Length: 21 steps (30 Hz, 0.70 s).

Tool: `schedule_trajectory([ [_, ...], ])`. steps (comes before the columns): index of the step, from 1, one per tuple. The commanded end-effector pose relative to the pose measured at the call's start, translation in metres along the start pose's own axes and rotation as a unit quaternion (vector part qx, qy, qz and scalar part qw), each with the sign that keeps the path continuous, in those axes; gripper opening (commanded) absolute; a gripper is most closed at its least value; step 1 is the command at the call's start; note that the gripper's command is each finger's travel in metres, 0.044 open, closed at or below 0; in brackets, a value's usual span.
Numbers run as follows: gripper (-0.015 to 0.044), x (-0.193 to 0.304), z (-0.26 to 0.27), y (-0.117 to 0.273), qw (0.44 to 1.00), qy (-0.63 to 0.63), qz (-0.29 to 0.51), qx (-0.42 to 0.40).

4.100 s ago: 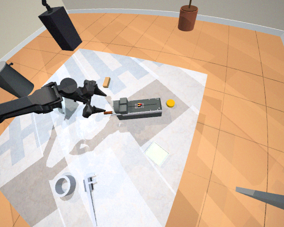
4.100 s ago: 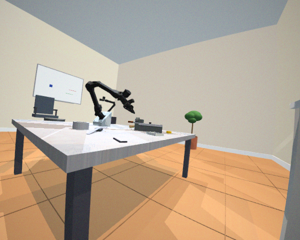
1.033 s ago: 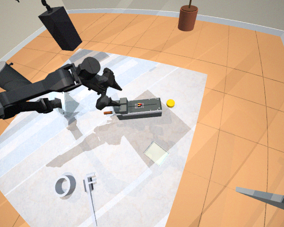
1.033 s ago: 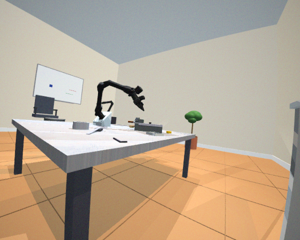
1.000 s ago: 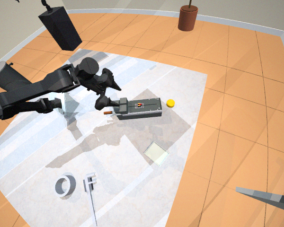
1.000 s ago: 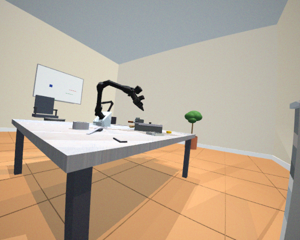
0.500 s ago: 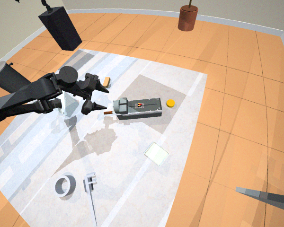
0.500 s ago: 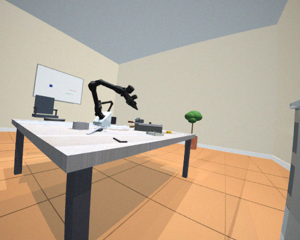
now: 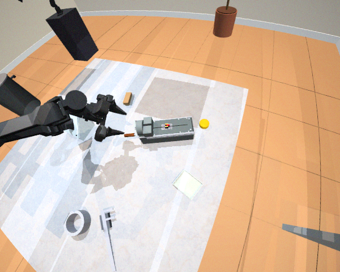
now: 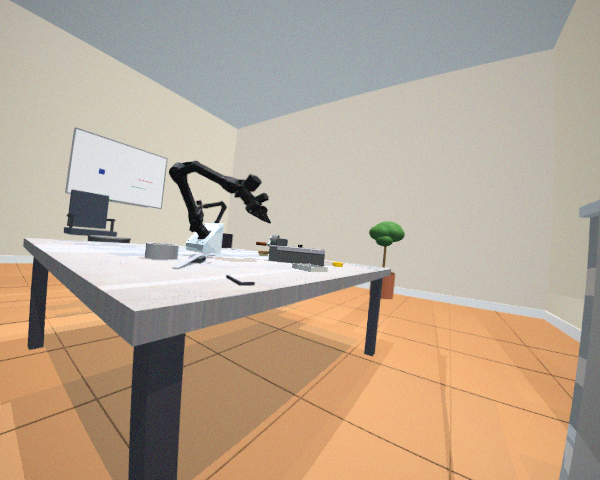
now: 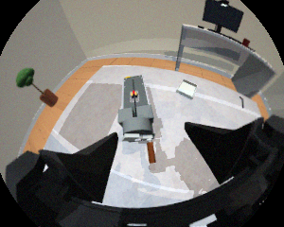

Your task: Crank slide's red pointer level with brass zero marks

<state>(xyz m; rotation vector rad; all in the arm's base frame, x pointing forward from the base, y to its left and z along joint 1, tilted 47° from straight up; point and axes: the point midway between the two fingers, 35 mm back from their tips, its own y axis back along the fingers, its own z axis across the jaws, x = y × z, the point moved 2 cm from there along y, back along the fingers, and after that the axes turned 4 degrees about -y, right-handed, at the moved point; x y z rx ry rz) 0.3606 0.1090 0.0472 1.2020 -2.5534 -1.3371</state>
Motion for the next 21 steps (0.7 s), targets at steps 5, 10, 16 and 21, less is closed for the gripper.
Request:
schedule_trajectory([
  [5, 0.044, 0.034, -0.001, -0.03, 1.0, 0.005, 0.006, -0.003],
  [10, 0.044, 0.052, -0.002, -0.044, 1.0, 0.005, 0.005, -0.002],
  [16, 0.044, 0.054, -0.002, -0.046, 1.0, 0.005, 0.004, -0.001],
  [21, 0.044, 0.056, -0.003, -0.047, 1.0, 0.005, 0.005, -0.001],
])
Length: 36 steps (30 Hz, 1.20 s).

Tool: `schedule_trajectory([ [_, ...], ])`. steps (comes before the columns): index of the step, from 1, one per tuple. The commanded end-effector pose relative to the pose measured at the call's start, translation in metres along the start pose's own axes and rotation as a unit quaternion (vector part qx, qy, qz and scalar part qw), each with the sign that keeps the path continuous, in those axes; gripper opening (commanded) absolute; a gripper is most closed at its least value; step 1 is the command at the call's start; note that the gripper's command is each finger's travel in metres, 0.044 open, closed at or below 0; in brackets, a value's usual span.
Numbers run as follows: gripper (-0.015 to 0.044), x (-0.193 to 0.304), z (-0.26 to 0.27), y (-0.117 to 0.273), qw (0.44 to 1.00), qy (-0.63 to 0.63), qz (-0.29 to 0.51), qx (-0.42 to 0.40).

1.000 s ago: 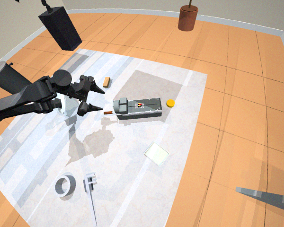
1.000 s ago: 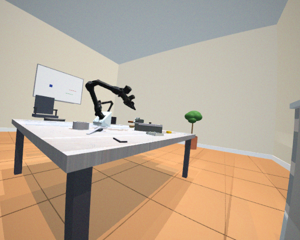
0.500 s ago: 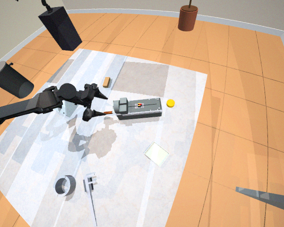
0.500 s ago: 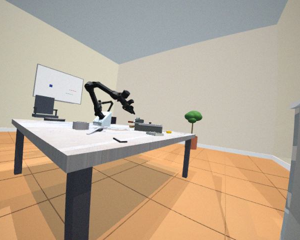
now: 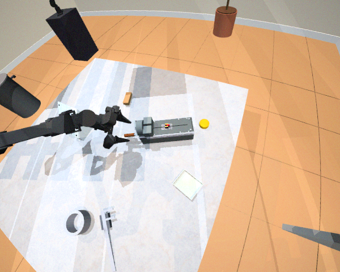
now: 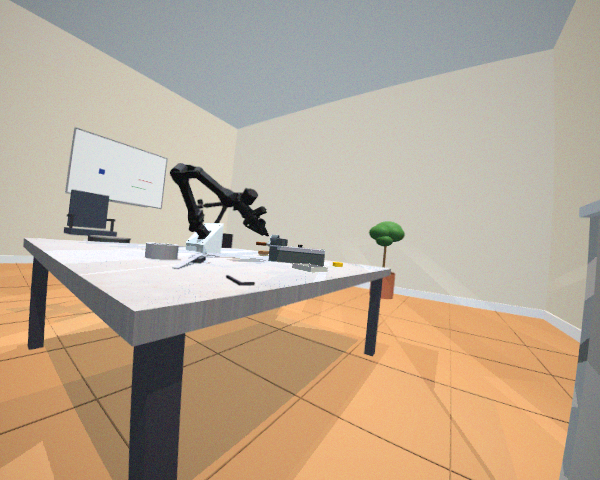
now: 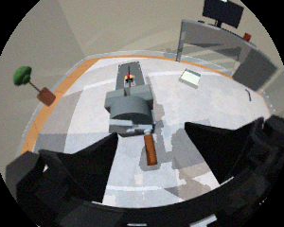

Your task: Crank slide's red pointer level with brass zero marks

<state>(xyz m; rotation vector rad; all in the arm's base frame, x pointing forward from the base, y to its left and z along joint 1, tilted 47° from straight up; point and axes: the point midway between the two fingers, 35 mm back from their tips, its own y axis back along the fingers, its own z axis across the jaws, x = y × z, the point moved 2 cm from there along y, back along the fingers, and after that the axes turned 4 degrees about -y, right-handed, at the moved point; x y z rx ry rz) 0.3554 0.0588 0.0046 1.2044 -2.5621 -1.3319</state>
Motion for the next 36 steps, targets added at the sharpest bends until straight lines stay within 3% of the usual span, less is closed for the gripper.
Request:
schedule_trajectory([
  [1, 0.044, 0.008, 0.003, -0.005, 1.0, 0.006, 0.005, -0.005],
  [36, 0.044, 0.048, 0.0, -0.043, 1.0, 0.007, 0.006, -0.004],
])
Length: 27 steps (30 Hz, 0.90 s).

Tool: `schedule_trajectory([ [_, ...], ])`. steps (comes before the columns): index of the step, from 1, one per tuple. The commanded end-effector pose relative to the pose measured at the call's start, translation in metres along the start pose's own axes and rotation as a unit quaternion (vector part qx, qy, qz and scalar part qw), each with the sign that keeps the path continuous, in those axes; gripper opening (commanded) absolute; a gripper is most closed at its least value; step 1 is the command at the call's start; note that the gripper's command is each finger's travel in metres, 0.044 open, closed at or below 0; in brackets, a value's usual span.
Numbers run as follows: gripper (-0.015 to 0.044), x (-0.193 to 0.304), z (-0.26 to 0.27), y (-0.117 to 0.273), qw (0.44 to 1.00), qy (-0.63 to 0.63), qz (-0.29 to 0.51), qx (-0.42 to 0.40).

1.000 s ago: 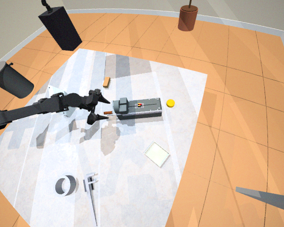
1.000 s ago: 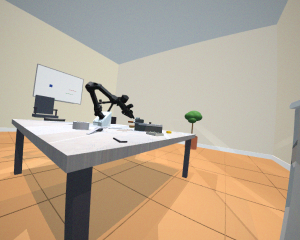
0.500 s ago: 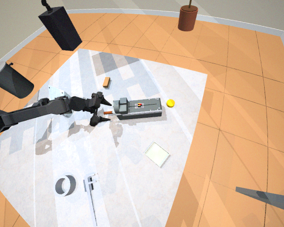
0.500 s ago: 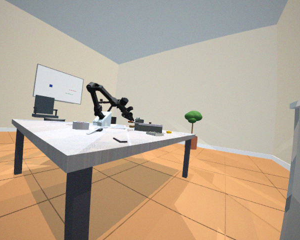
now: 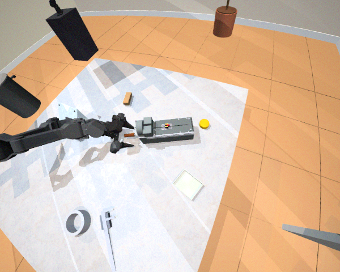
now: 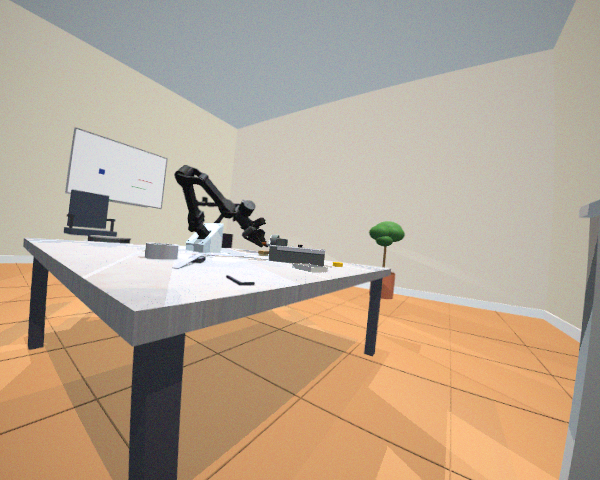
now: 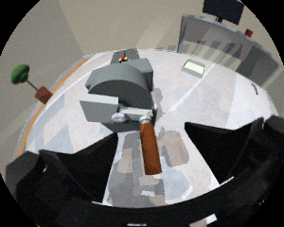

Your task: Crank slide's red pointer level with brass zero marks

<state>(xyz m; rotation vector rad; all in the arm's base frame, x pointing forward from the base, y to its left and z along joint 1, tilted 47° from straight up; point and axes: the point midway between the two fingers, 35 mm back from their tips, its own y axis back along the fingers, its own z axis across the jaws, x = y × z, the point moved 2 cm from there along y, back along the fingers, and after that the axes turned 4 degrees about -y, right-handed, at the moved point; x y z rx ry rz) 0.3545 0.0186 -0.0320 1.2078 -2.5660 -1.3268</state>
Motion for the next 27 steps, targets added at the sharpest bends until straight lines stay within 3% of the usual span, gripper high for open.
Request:
schedule_trajectory([
  [1, 0.044, 0.0106, 0.0044, -0.0046, 1.0, 0.007, 0.007, -0.006],
  [7, 0.044, 0.0108, 0.0044, -0.0048, 1.0, 0.007, 0.007, -0.006],
  [23, 0.002, 0.0108, 0.0044, -0.0048, 1.0, 0.007, 0.007, -0.006],
  [27, 0.0, 0.0108, 0.0044, -0.0048, 1.0, 0.007, 0.007, -0.006],
])
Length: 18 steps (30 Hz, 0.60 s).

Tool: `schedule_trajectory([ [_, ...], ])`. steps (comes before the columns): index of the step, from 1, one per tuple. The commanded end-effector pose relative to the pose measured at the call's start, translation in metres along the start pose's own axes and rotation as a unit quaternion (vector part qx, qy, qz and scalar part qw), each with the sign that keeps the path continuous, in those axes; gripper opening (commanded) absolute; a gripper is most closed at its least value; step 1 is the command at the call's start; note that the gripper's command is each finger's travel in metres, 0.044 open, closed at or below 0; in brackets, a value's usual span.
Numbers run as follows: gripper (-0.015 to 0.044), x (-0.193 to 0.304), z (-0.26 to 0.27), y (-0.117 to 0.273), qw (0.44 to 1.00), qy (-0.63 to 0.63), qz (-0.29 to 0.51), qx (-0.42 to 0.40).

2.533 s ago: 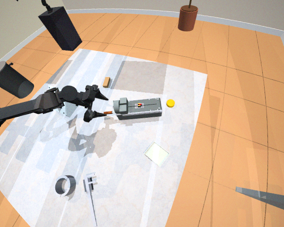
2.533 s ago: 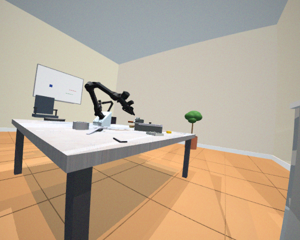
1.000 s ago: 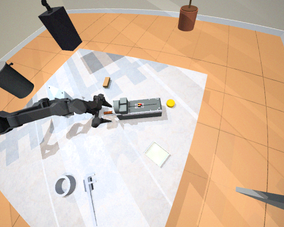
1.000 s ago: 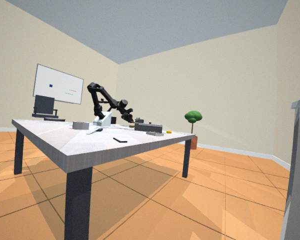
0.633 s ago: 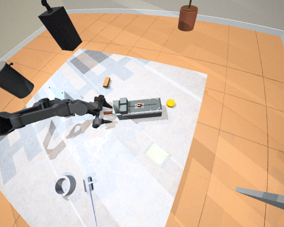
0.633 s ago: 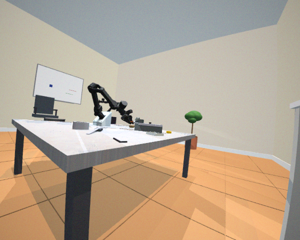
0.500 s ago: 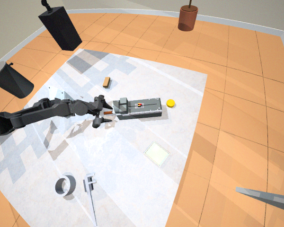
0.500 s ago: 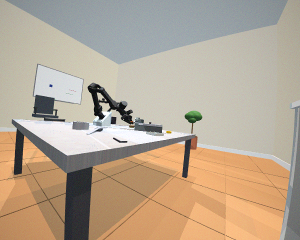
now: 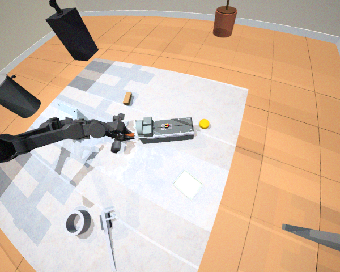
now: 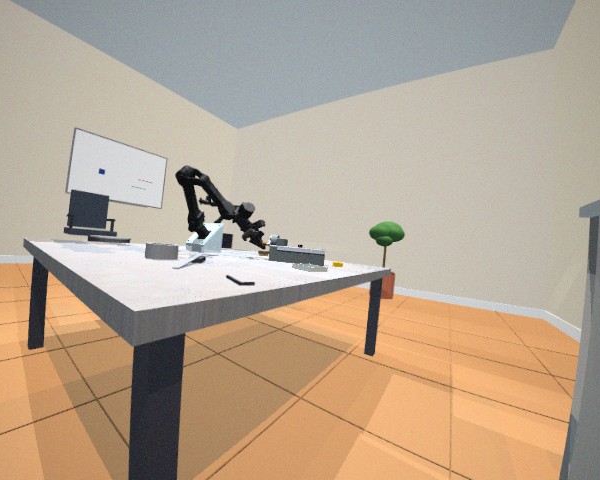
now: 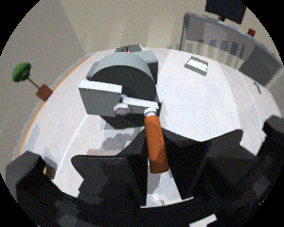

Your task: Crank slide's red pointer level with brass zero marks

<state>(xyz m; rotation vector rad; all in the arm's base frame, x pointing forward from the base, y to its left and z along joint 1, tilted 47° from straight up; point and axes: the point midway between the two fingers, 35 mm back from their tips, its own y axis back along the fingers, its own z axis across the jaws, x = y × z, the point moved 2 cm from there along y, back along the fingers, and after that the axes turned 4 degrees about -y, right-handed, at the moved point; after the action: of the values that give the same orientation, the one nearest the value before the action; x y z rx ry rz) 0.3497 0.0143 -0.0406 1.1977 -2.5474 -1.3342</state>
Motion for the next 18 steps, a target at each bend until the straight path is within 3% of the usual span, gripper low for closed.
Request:
schedule_trajectory([
  [1, 0.0, 0.002, 0.0002, -0.0004, 1.0, 0.003, 0.003, 0.001],
  [18, 0.0, -0.0078, -0.0042, 0.0081, 1.0, 0.003, 0.003, 0.001],
])
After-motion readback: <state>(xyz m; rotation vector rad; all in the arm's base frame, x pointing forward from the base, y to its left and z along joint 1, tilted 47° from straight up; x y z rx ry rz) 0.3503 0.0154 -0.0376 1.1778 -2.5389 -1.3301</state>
